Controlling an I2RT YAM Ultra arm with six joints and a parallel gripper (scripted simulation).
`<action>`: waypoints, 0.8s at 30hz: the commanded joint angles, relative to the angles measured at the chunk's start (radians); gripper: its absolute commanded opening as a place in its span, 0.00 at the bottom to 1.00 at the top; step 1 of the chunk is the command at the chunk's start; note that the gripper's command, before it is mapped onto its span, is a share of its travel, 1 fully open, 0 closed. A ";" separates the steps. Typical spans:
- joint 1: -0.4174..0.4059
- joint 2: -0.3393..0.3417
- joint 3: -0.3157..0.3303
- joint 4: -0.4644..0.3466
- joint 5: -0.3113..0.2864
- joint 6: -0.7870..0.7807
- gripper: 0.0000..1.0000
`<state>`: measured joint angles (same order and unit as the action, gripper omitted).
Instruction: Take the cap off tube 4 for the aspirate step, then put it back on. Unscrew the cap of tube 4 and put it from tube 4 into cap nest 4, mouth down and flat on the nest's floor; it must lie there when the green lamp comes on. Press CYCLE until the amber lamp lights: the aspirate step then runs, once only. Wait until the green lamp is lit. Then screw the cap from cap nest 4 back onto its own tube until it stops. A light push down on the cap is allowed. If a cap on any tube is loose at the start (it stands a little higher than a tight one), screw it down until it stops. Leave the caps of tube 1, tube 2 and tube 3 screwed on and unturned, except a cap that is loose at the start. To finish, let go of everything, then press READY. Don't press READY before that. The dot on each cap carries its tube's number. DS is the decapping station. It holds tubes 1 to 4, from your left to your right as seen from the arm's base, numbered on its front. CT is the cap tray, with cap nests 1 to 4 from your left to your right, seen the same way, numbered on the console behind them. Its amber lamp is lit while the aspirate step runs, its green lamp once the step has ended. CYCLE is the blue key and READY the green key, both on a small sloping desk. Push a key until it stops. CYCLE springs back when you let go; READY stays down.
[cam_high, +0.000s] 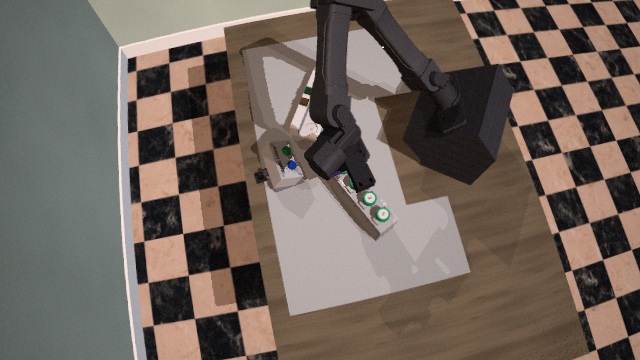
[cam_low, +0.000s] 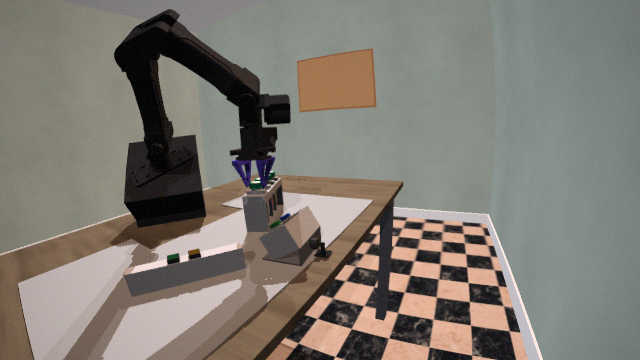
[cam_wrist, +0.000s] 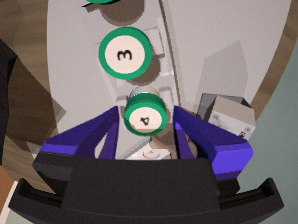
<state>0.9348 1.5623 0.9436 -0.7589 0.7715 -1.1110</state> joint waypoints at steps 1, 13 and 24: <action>0.015 -0.009 0.014 -0.015 0.000 0.286 0.49; 0.022 -0.011 0.020 -0.030 0.001 0.881 0.49; 0.025 -0.011 0.019 -0.032 0.002 1.135 0.49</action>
<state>0.9459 1.5570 0.9569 -0.7872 0.7727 -0.0452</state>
